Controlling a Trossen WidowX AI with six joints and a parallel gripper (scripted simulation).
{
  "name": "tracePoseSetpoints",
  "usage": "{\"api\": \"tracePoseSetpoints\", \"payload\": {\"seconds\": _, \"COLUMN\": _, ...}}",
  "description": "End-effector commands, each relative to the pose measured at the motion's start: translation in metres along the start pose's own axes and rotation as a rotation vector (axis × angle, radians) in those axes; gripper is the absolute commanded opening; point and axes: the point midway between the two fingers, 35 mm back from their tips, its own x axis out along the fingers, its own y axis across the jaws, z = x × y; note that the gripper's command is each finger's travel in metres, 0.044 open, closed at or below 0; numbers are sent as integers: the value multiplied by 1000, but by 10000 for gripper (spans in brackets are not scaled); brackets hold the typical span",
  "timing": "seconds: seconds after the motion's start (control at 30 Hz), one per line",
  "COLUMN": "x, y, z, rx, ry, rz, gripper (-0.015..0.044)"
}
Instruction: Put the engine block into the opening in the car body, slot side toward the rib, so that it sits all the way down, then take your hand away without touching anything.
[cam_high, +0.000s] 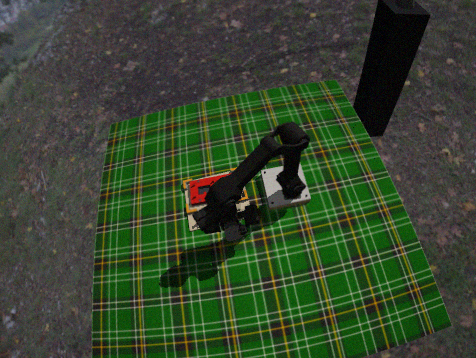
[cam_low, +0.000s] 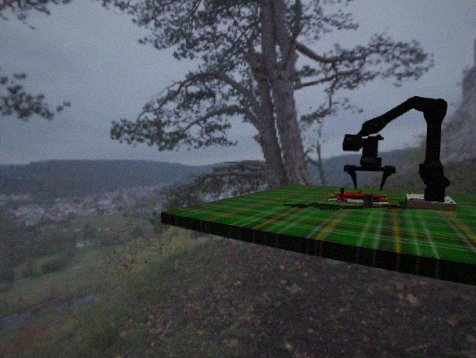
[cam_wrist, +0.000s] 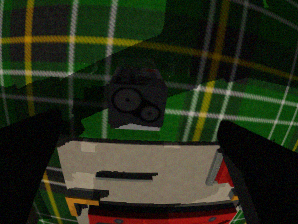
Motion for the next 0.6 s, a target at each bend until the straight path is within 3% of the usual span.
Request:
{"api": "tracePoseSetpoints", "payload": {"seconds": 0.0, "x": 7, "y": 2, "z": 0, "rx": 5, "ry": -2, "rz": 11, "gripper": 440}}
{"api": "tracePoseSetpoints", "payload": {"seconds": 0.57, "x": 35, "y": 2, "z": 0, "rx": 4, "ry": -2, "rz": 12, "gripper": 440}}
